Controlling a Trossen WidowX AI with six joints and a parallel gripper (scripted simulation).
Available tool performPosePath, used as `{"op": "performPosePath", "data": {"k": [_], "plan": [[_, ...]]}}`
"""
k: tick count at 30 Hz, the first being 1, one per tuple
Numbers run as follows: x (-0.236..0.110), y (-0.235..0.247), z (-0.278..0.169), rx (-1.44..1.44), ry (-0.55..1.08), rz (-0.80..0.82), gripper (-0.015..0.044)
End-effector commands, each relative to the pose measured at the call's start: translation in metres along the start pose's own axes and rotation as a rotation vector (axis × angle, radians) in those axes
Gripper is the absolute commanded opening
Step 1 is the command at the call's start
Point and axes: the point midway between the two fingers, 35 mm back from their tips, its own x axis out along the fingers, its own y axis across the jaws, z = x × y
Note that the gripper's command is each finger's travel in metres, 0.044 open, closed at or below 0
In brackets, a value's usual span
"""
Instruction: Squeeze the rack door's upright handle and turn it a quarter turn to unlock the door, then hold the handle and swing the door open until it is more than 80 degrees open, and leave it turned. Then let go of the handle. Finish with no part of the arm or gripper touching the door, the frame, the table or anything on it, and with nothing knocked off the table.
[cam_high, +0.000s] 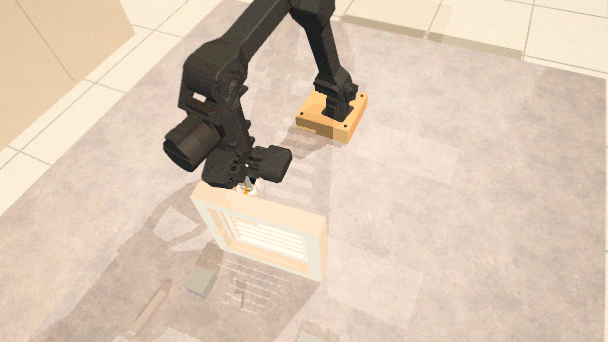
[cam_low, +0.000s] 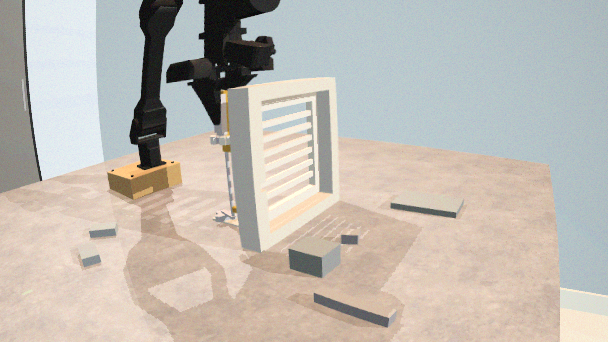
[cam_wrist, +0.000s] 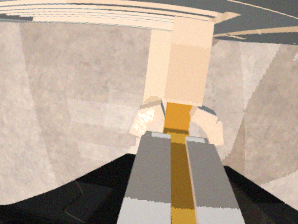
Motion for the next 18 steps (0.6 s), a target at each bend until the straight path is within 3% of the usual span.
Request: {"op": "performPosePath", "data": {"k": [1,12,18], "plan": [[0.0007,0.0001,0.0001,-0.006,0.000,0.000,0.0093],[0.0007,0.0001,0.0001,-0.006,0.000,0.000,0.0020],[0.0007,0.0001,0.0001,0.066,0.000,0.000,0.0018]]}}
